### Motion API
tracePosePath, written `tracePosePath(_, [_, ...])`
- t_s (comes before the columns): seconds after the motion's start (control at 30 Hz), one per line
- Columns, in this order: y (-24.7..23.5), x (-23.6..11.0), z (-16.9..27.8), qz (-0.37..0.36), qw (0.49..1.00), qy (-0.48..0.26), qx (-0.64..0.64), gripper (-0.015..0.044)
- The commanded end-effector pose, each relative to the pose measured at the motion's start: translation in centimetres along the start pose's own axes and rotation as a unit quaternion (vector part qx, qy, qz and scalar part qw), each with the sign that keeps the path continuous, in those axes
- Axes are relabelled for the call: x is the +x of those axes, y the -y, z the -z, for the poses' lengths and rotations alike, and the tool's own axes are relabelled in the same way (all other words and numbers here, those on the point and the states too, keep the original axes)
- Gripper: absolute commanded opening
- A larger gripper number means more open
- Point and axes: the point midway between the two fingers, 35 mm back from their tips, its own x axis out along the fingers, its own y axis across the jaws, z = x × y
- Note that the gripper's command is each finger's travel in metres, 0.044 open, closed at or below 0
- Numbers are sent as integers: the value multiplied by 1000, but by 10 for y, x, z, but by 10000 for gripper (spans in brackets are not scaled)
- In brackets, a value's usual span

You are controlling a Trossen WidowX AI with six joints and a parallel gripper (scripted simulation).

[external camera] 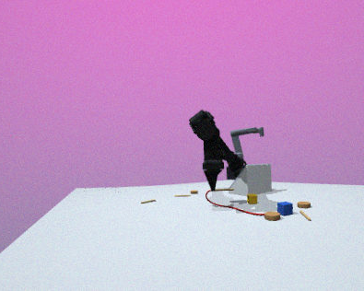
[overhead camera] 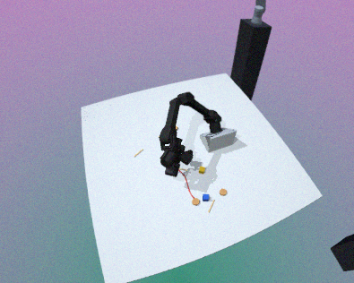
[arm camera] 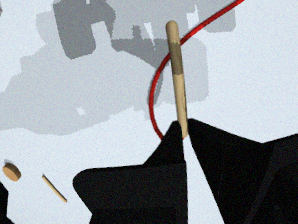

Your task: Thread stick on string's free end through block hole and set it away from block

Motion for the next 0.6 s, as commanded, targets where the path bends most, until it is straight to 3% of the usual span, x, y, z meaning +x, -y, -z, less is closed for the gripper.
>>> tracePosePath(0.0, [1,0,6,0,1000,-2,-2,0])
tracePosePath(0.57, [1,0,29,0,1000,-2,0,0])
